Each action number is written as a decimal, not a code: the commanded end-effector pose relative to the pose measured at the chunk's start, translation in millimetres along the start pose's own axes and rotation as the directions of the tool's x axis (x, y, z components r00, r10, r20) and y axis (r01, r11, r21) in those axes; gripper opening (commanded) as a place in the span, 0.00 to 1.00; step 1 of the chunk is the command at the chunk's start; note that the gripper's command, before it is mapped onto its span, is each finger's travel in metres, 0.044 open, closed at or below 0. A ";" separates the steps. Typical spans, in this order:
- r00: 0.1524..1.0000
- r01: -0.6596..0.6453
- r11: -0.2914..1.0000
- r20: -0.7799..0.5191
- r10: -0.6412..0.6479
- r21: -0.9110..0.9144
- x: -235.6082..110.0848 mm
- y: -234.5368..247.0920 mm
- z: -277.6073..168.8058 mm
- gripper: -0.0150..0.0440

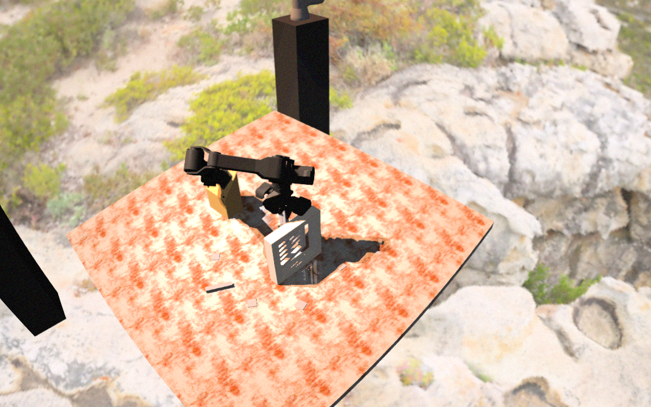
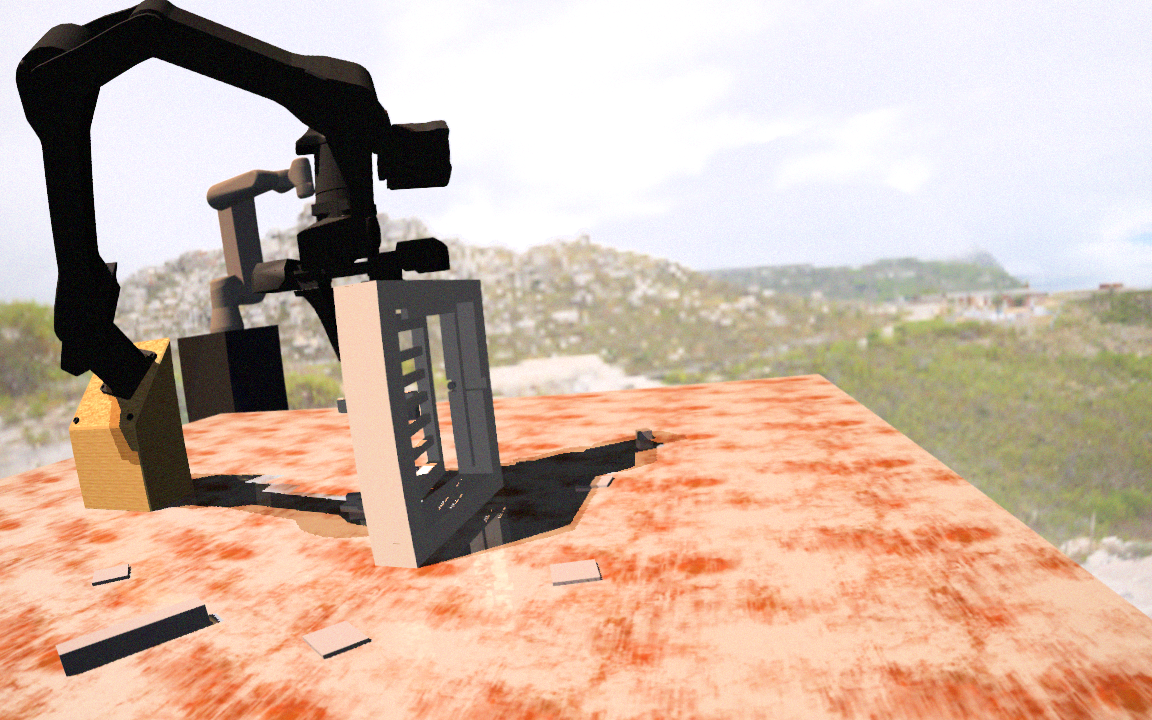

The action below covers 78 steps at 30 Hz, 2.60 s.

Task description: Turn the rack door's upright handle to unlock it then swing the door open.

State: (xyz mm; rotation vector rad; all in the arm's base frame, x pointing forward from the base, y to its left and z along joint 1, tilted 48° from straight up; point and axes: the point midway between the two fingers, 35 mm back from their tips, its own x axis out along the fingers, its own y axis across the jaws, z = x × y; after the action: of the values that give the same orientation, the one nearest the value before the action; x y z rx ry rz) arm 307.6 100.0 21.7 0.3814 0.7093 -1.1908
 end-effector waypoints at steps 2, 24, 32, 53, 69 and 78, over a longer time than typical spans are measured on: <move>1.000 -0.006 0.993 0.002 0.007 -0.121 -0.5 -7.1 3.6 0.30; 1.000 -0.002 0.852 0.003 0.005 -0.523 0.2 -52.2 29.4 0.30; 1.000 0.000 0.773 0.004 0.004 -0.634 0.3 -64.9 43.0 0.30; 1.000 0.003 0.529 0.006 0.003 -0.849 0.3 -86.9 81.7 0.30; 1.000 0.006 0.328 0.007 0.003 -0.945 0.1 -94.6 111.5 0.30; 1.000 0.007 0.214 0.008 0.003 -0.977 -0.1 -96.0 127.6 0.30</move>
State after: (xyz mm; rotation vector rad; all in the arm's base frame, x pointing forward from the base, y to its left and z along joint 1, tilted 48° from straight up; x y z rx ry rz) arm 254.0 -9.1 118.4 -0.7060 1.3078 -0.5305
